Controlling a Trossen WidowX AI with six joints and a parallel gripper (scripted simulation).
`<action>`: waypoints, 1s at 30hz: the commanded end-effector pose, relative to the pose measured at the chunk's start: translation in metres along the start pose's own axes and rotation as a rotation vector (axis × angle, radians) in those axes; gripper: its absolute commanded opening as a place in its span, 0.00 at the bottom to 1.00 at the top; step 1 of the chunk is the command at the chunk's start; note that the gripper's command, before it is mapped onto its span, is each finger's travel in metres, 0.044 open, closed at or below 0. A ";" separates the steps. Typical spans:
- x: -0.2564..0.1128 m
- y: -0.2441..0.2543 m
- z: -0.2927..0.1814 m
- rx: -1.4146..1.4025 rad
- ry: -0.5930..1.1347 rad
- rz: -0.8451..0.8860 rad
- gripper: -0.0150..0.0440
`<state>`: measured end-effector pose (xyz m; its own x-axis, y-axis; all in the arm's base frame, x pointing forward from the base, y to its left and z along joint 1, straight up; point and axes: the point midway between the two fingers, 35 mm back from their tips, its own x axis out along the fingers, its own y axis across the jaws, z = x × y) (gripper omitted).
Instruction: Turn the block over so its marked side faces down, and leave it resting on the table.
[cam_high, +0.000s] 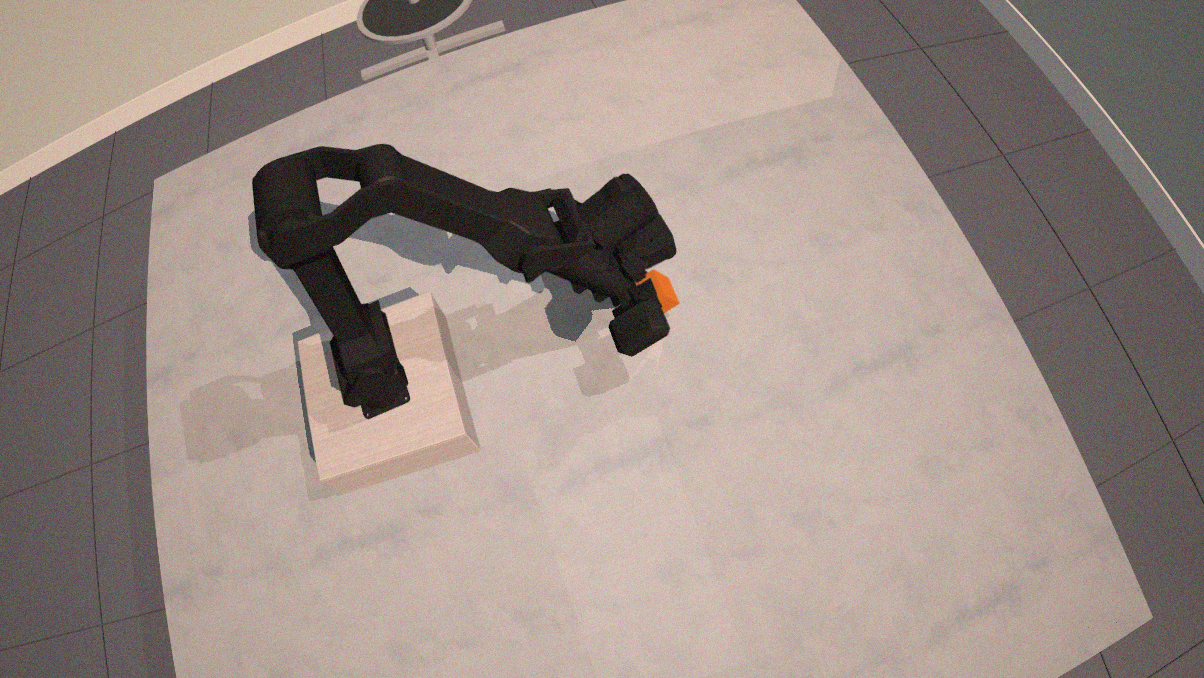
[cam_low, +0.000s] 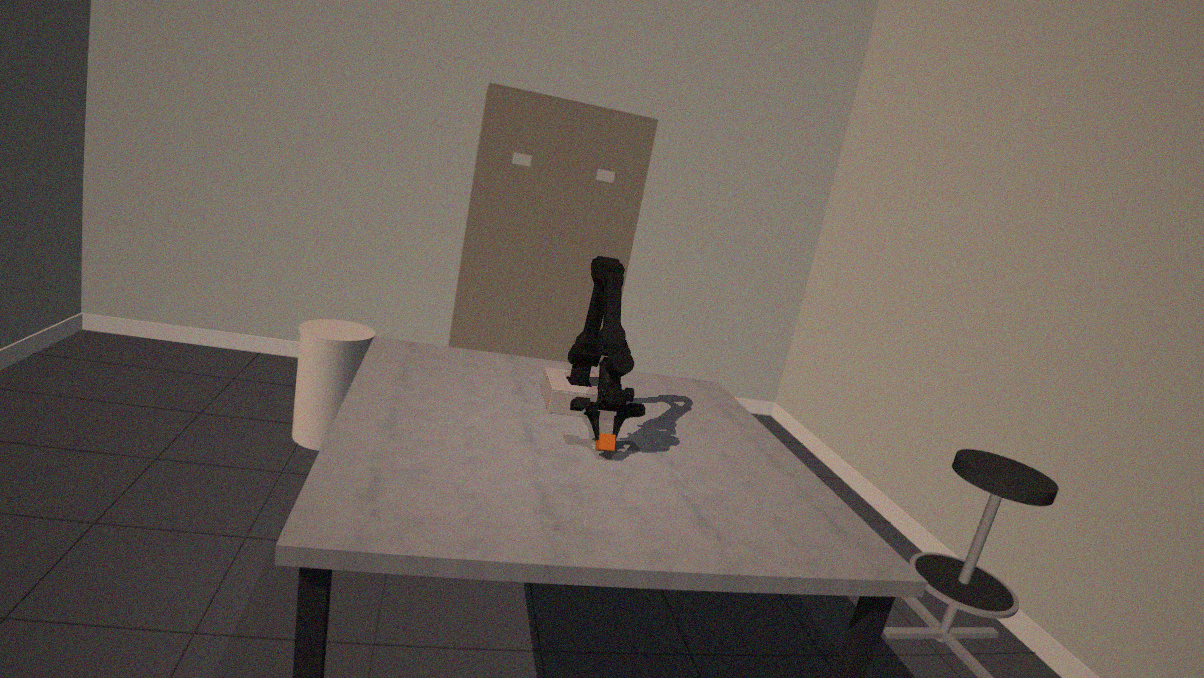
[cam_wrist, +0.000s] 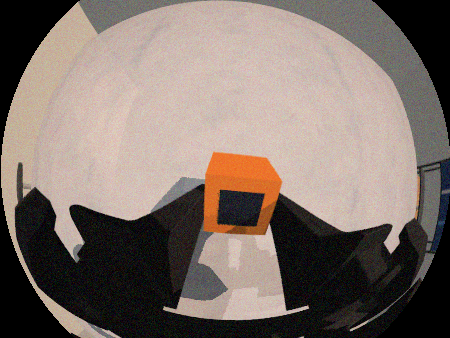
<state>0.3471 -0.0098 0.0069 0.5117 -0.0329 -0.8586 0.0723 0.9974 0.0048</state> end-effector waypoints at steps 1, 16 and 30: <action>0.004 -0.001 0.000 0.003 -0.038 -0.006 0.25; 0.032 0.000 -0.004 0.000 -0.244 -0.006 0.25; 0.032 -0.001 -0.014 0.001 -0.434 -0.007 0.25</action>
<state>0.3604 -0.0097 -0.0202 0.8182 -0.0559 -0.5722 0.0739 0.9972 0.0082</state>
